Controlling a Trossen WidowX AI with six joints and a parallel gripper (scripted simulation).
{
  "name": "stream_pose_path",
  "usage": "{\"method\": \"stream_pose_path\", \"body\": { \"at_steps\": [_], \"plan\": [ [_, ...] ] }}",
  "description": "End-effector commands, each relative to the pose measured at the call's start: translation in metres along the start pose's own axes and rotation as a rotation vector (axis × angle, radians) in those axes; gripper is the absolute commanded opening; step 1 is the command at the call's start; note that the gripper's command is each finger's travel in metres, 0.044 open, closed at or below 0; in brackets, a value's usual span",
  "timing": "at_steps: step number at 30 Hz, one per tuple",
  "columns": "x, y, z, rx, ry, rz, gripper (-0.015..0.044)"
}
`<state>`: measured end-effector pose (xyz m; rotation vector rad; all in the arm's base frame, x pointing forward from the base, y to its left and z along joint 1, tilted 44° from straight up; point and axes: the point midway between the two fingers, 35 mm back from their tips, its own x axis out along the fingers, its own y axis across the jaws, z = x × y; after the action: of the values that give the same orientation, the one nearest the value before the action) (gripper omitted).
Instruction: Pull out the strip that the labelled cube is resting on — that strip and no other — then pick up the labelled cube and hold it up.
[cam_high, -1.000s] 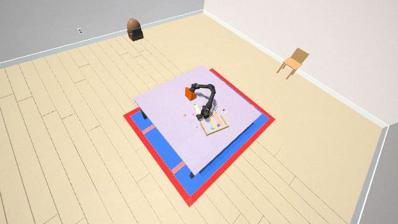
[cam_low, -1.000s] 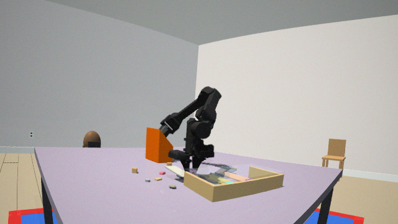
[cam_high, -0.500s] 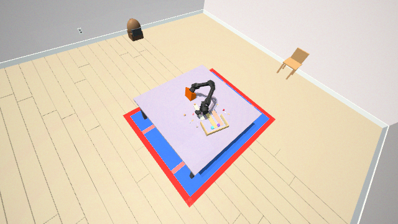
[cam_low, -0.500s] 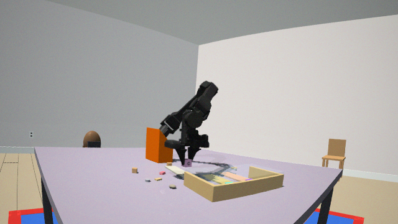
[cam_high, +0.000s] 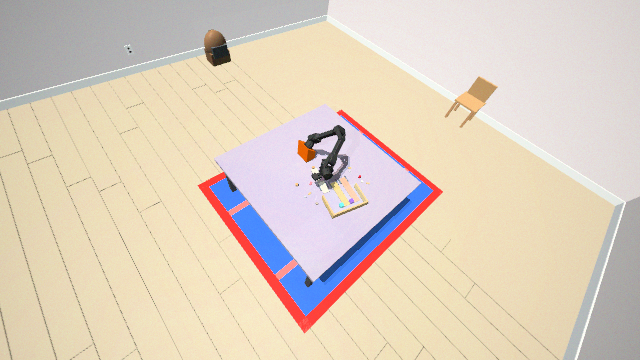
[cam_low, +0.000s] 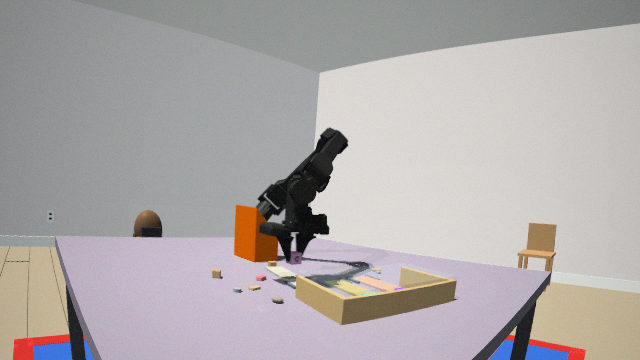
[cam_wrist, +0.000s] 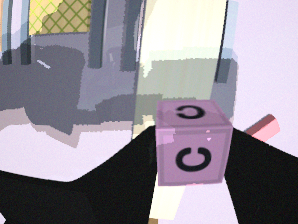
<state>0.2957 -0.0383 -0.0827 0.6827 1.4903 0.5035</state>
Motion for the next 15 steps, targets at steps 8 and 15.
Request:
{"method": "stream_pose_path", "body": {
  "at_steps": [8,15],
  "plan": [
    [-0.036,0.000,-0.003,-0.005,-0.007,-0.006,0.0000],
    [-0.036,0.000,-0.003,-0.005,-0.007,-0.006,0.0000]
  ]
}}
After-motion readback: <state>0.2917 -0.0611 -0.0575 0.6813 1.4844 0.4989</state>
